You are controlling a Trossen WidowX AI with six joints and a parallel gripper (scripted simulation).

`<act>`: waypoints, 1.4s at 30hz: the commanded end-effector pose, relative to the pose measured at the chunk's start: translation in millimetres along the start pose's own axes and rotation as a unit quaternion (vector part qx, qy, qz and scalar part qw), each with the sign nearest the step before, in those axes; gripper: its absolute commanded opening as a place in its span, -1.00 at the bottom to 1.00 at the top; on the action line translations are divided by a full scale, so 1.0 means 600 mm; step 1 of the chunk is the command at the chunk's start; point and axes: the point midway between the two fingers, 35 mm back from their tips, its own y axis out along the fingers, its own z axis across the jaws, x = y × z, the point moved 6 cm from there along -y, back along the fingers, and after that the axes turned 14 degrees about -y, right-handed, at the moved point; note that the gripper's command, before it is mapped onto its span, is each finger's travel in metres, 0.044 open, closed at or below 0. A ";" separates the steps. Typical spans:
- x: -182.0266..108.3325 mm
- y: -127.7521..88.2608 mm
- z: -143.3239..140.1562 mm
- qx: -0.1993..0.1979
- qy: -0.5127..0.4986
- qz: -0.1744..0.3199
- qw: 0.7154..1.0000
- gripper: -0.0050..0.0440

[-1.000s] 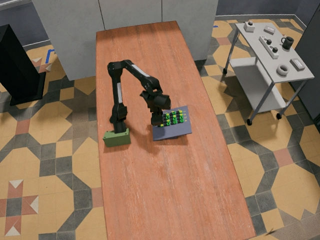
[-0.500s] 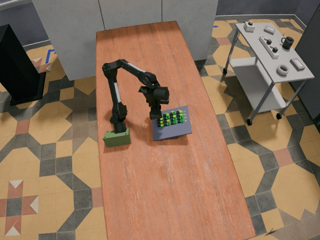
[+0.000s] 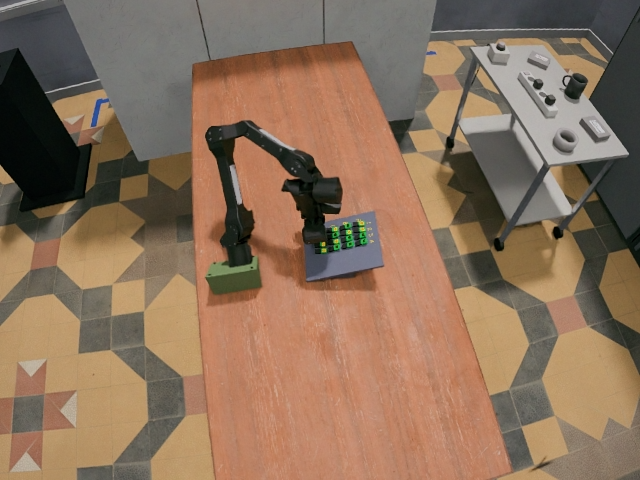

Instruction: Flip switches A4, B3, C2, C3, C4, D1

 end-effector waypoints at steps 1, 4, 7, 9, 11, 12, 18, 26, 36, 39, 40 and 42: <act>0.002 0.008 0.000 0.002 0.001 -0.002 1.000 -1.00; 0.002 0.013 0.000 0.002 0.001 -0.002 1.000 -1.00; 0.002 0.021 -0.001 0.002 0.001 -0.002 1.000 -1.00; 0.002 0.026 -0.001 0.002 0.001 -0.002 1.000 -1.00; 0.002 0.030 -0.001 0.002 0.001 -0.002 1.000 -1.00; 0.003 0.030 0.000 0.002 0.001 -0.002 1.000 -1.00; 0.006 0.027 0.000 0.000 -0.002 -0.006 1.000 -1.00; 0.007 0.025 0.000 -0.003 -0.005 -0.007 1.000 -1.00; 0.004 0.029 0.000 0.001 -0.001 -0.004 1.000 -1.00; 0.003 0.031 0.000 0.001 0.001 -0.003 1.000 -1.00; 0.004 0.031 0.000 0.001 0.000 -0.004 1.000 -1.00; 0.005 0.030 0.000 0.001 -0.001 -0.005 1.000 -1.00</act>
